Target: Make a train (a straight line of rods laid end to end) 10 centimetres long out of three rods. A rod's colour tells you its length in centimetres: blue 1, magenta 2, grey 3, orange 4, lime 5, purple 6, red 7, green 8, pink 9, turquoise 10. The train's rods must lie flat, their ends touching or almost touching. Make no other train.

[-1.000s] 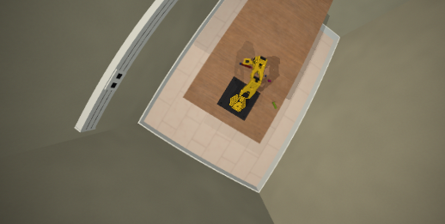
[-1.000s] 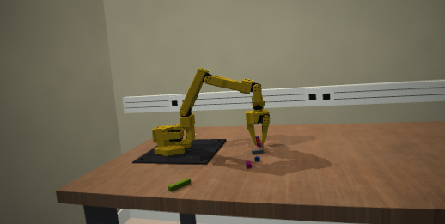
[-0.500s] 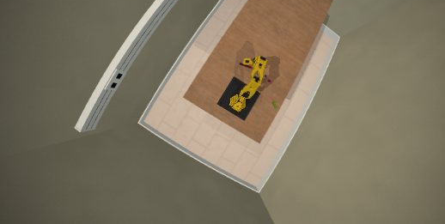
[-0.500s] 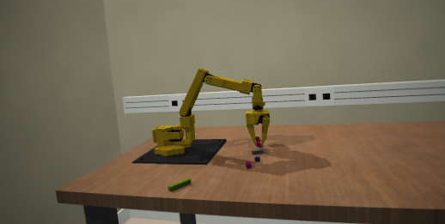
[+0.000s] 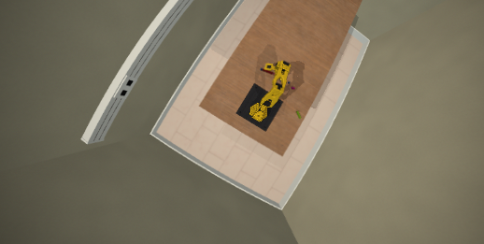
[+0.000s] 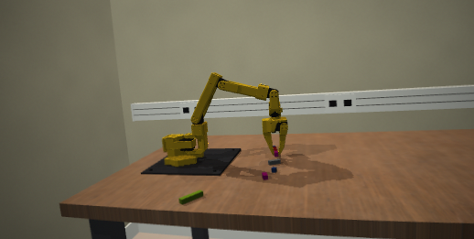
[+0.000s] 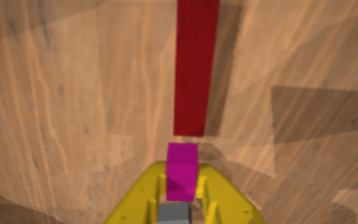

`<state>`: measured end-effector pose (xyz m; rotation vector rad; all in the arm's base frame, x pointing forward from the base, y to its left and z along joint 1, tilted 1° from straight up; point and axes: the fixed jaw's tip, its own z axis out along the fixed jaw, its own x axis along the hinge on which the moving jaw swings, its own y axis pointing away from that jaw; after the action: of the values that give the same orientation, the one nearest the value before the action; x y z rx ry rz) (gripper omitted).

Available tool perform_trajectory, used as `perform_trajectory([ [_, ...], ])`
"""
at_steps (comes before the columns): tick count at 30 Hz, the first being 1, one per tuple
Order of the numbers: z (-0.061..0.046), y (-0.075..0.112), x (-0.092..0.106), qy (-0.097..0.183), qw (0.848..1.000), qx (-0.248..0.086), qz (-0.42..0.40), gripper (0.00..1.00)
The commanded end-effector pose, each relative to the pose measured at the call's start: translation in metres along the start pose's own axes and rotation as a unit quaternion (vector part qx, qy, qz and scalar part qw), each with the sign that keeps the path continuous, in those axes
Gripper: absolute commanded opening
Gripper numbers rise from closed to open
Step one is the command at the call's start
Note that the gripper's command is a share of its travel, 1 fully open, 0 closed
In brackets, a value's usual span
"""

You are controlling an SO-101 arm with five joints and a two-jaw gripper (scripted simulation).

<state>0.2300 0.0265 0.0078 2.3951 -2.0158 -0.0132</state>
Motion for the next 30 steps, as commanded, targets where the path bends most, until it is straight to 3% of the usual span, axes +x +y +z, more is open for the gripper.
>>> perform_trajectory([
  [1,0.0012,-0.0004,-0.0019,-0.001,1.0,-0.003,0.002,0.0],
  [30,0.0051,-0.0004,-0.0019,-0.001,1.0,-0.003,0.002,0.0],
])
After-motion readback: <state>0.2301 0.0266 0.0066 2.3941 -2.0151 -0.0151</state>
